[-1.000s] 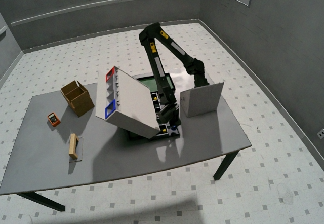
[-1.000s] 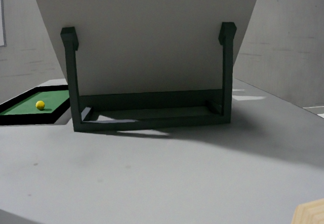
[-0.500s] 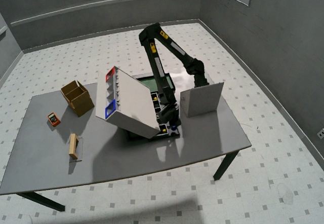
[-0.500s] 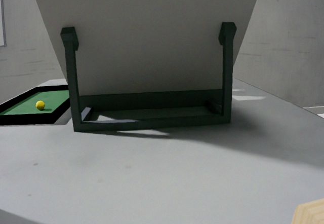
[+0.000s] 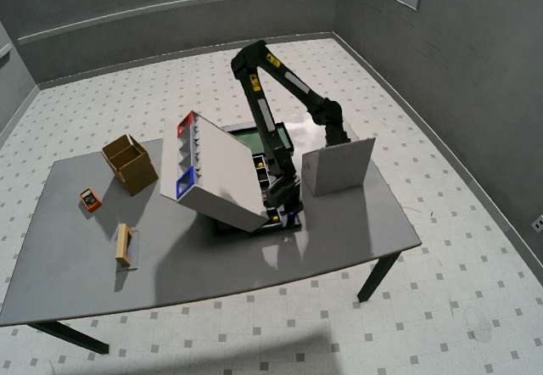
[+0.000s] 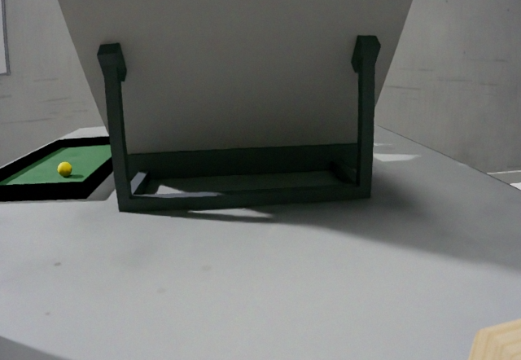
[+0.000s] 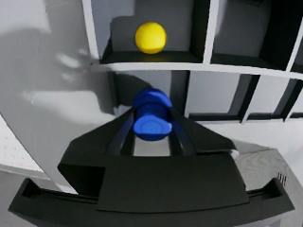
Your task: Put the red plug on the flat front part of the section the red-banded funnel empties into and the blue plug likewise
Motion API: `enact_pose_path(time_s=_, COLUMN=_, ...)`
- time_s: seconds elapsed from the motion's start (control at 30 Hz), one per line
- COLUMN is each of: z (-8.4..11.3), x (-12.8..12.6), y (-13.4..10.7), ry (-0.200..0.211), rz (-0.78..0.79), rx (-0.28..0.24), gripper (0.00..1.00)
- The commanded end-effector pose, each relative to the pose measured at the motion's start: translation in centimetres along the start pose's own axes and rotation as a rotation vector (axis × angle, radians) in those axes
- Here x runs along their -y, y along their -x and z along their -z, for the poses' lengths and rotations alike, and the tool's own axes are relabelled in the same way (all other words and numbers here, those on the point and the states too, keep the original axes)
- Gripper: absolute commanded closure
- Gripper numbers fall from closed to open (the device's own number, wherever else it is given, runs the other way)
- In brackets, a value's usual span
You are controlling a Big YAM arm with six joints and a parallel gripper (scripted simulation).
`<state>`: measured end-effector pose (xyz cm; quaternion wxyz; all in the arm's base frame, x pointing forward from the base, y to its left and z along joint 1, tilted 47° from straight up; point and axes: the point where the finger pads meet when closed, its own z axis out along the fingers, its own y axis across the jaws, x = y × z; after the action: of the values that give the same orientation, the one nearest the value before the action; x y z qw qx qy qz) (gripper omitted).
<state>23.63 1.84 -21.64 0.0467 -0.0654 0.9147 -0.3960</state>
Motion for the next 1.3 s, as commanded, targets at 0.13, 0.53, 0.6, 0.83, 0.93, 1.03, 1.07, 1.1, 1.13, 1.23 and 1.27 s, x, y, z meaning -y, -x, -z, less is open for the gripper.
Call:
enact_pose_path(time_s=0.13, z=-1.15, x=0.20, y=-0.40, ry=-0.003, rz=0.007, rx=-0.011, gripper=1.00)
enact_pose_path(time_s=0.53, z=-1.25, x=0.21, y=-0.26, ry=-0.001, rz=0.003, rx=-0.008, gripper=1.00)
enact_pose_path(time_s=0.6, z=-1.22, x=0.17, y=-0.26, ry=-0.001, rz=0.003, rx=-0.007, gripper=1.00)
enact_pose_path(time_s=0.83, z=-1.22, x=0.18, y=-0.26, ry=-0.001, rz=0.002, rx=-0.007, gripper=1.00)
enact_pose_path(time_s=0.93, z=-1.22, x=0.18, y=-0.26, ry=-0.001, rz=0.002, rx=-0.007, gripper=1.00)
enact_pose_path(time_s=1.03, z=-1.22, x=0.18, y=-0.26, ry=-0.001, rz=0.002, rx=-0.007, gripper=1.00)
enact_pose_path(time_s=1.07, z=-1.22, x=0.18, y=-0.26, ry=-0.001, rz=0.002, rx=-0.007, gripper=1.00)
enact_pose_path(time_s=1.1, z=-1.22, x=0.18, y=-0.26, ry=-0.001, rz=0.002, rx=-0.007, gripper=1.00)
enact_pose_path(time_s=1.13, z=-1.22, x=0.18, y=-0.26, ry=-0.001, rz=0.002, rx=-0.007, gripper=1.00)
enact_pose_path(time_s=1.23, z=-1.22, x=0.18, y=-0.26, ry=-0.001, rz=0.002, rx=-0.007, gripper=1.00)
enact_pose_path(time_s=1.27, z=-1.22, x=0.18, y=-0.26, ry=-0.001, rz=0.002, rx=-0.007, gripper=1.00)
